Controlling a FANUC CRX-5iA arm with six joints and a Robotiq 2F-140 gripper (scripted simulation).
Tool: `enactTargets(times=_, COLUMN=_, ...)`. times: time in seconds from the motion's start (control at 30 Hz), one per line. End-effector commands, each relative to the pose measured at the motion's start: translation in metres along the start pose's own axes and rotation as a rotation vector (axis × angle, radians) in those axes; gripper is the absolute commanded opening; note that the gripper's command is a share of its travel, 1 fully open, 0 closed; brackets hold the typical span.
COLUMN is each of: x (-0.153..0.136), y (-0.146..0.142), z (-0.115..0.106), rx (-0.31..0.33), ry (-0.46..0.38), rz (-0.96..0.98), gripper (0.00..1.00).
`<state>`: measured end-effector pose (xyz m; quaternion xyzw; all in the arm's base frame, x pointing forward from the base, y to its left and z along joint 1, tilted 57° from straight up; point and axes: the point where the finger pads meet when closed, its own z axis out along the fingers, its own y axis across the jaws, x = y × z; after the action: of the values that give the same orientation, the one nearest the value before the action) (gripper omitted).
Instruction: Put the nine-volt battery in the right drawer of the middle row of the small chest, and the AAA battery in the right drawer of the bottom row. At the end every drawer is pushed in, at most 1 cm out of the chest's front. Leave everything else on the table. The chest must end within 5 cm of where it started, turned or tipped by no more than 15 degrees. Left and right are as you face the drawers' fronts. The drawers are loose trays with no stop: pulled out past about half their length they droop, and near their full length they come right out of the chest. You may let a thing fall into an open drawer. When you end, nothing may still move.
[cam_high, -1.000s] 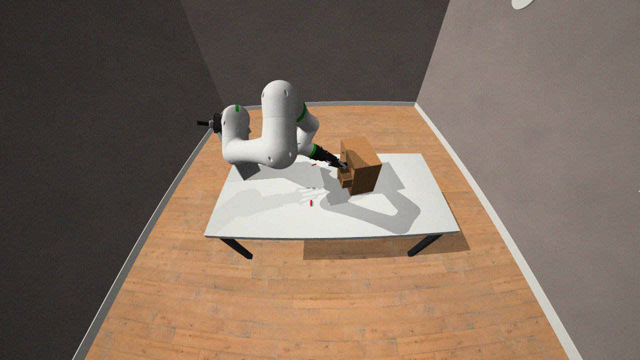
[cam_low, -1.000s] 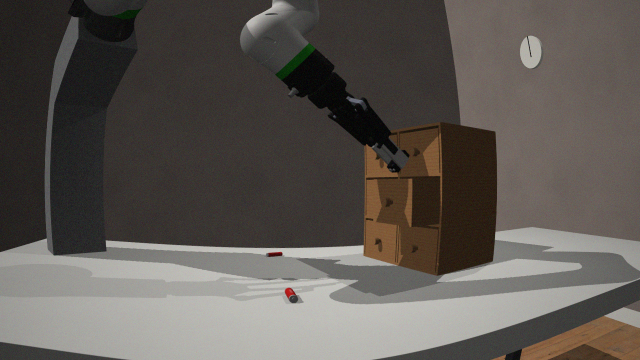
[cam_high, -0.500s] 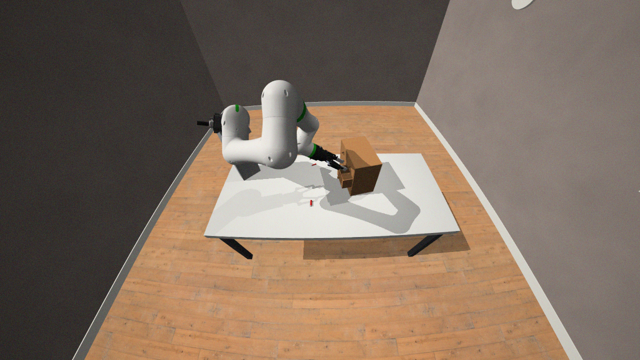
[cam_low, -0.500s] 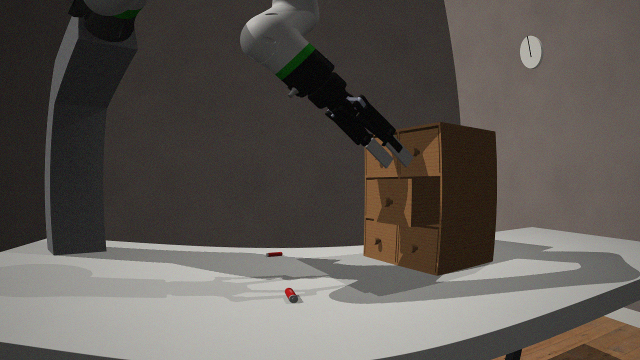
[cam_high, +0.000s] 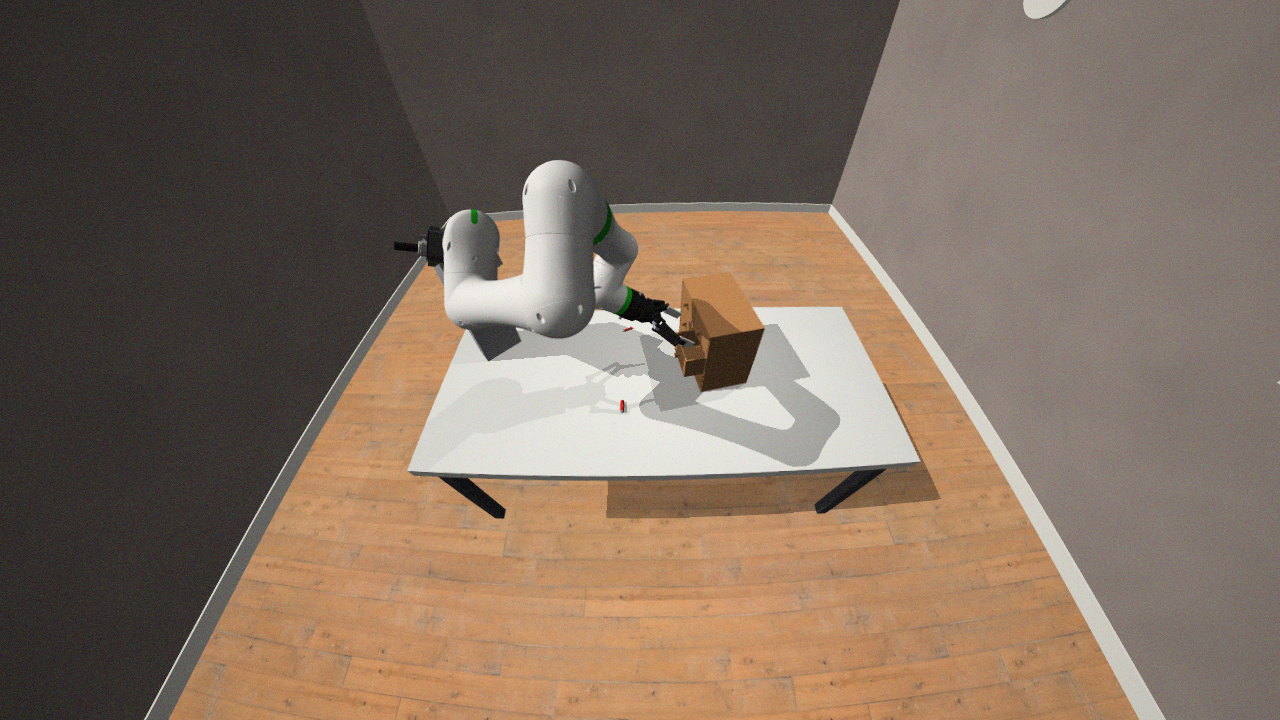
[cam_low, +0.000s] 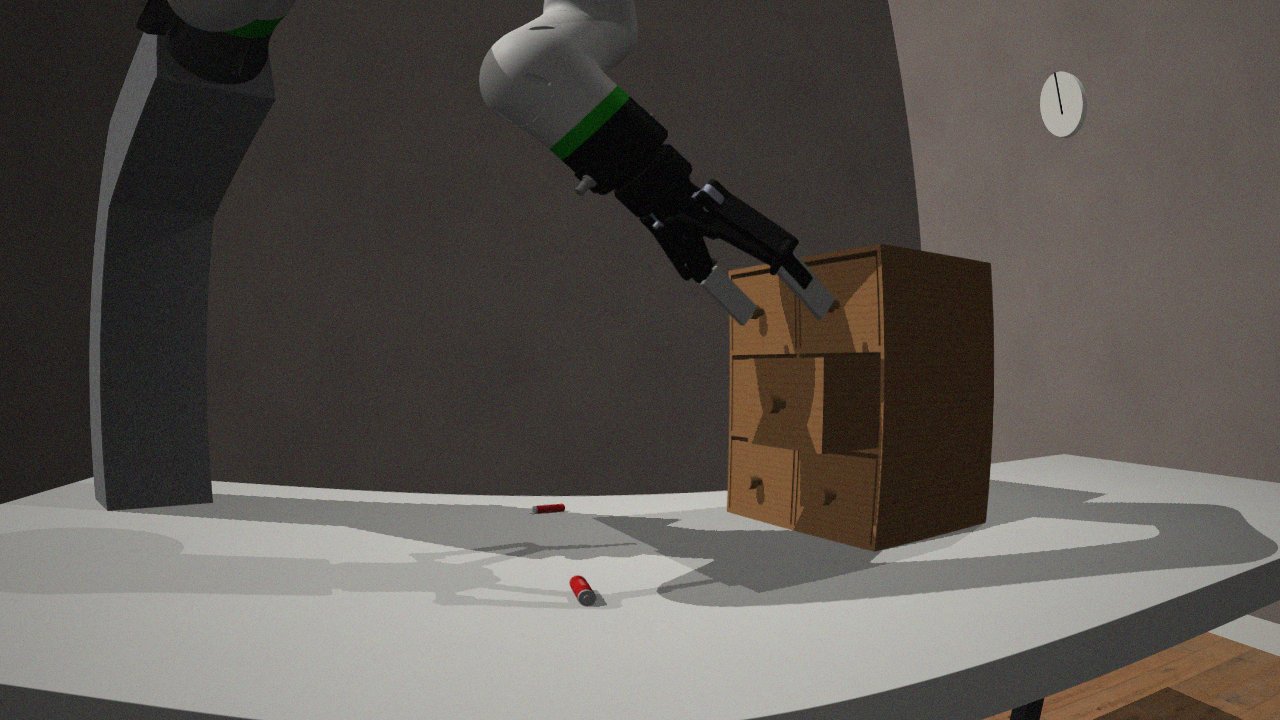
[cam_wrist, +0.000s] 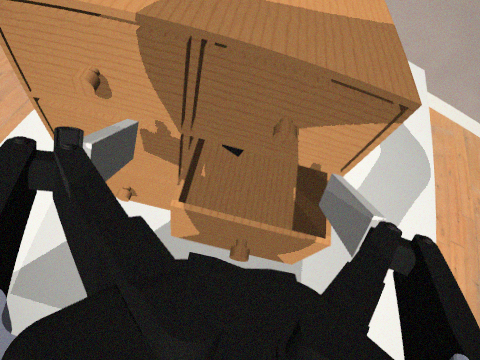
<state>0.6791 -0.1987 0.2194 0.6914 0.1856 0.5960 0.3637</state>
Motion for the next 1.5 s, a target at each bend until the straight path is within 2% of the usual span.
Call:
enactTargets(times=0.0, x=-0.001, y=0.0, z=-0.002, rx=0.0, ry=0.0, rz=0.0, gripper=1.0)
enactTargets(times=0.33, x=-0.013, y=0.0, z=-0.018, rx=0.0, ry=0.0, rz=0.0, gripper=1.0)
enactTargets(times=0.63, x=-0.04, y=0.0, z=-0.054, rx=0.0, ry=0.0, rz=0.0, gripper=1.0)
enactTargets(times=0.7, x=-0.04, y=0.0, z=-0.054, rx=0.0, ry=0.0, rz=0.0, gripper=1.0)
enactTargets(times=1.17, x=-0.089, y=0.0, z=-0.119, rx=0.0, ry=0.0, rz=0.0, gripper=1.0)
enactTargets(times=1.47, x=-0.101, y=0.0, z=-0.136, rx=0.0, ry=0.0, rz=0.0, gripper=1.0)
